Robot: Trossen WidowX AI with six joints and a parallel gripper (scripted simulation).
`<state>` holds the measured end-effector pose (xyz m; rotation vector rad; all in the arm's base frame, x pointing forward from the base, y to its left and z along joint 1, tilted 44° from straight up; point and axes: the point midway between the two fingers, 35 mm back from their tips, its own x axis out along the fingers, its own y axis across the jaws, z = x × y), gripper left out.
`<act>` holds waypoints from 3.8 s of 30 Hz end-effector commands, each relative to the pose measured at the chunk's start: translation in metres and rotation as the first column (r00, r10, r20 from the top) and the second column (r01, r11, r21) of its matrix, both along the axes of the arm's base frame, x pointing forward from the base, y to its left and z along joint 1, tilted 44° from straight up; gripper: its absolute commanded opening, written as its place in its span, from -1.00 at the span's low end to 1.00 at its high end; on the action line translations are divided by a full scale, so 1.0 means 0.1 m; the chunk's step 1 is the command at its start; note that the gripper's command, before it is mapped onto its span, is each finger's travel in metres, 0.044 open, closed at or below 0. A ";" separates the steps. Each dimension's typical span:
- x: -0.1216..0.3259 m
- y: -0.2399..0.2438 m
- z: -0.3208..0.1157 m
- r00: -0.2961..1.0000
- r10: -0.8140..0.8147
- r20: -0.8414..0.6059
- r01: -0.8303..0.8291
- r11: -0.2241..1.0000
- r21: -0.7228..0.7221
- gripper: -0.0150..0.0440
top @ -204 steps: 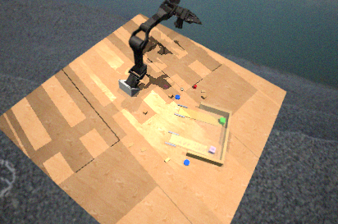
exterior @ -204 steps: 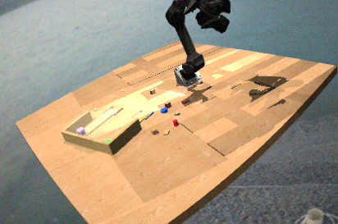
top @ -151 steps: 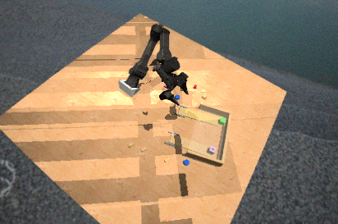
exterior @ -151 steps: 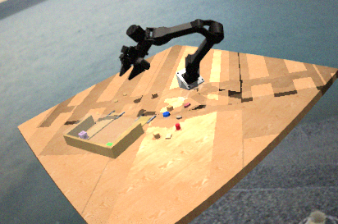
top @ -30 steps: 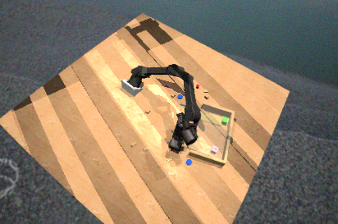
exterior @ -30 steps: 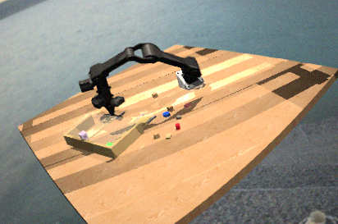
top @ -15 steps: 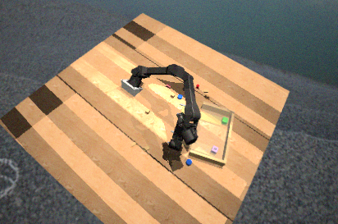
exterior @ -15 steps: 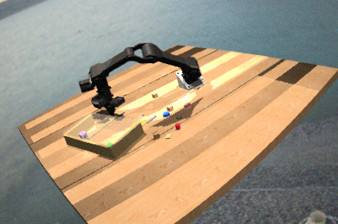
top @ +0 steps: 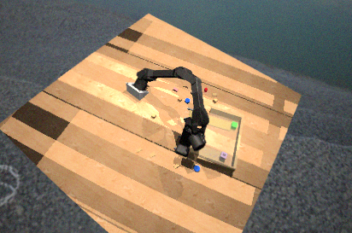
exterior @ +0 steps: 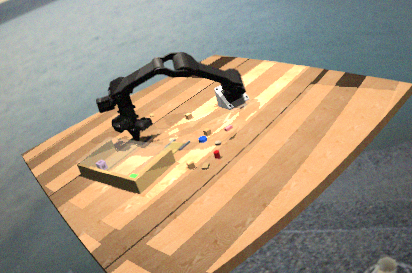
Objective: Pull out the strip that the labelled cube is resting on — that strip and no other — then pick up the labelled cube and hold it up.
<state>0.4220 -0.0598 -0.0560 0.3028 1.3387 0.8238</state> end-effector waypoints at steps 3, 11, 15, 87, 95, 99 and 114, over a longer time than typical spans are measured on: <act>0.01 0.03 -0.01 1.000 0.000 0.002 0.000 1.000 0.005 -0.49; -0.03 0.02 -0.03 1.000 0.000 0.002 0.000 1.000 0.005 -0.49; -0.08 0.00 -0.05 1.000 0.000 0.001 0.000 1.000 0.005 -0.49; -1.11 -0.30 -0.37 1.000 0.000 -0.004 0.000 1.000 0.002 -0.49; -1.22 -0.34 -0.40 1.000 0.000 -0.005 0.000 1.000 0.001 -0.49; -1.28 -0.35 -0.42 1.000 0.000 -0.005 0.000 1.000 0.001 -0.49; -1.49 -0.42 -0.48 1.000 0.000 -0.006 0.000 1.000 0.000 -0.49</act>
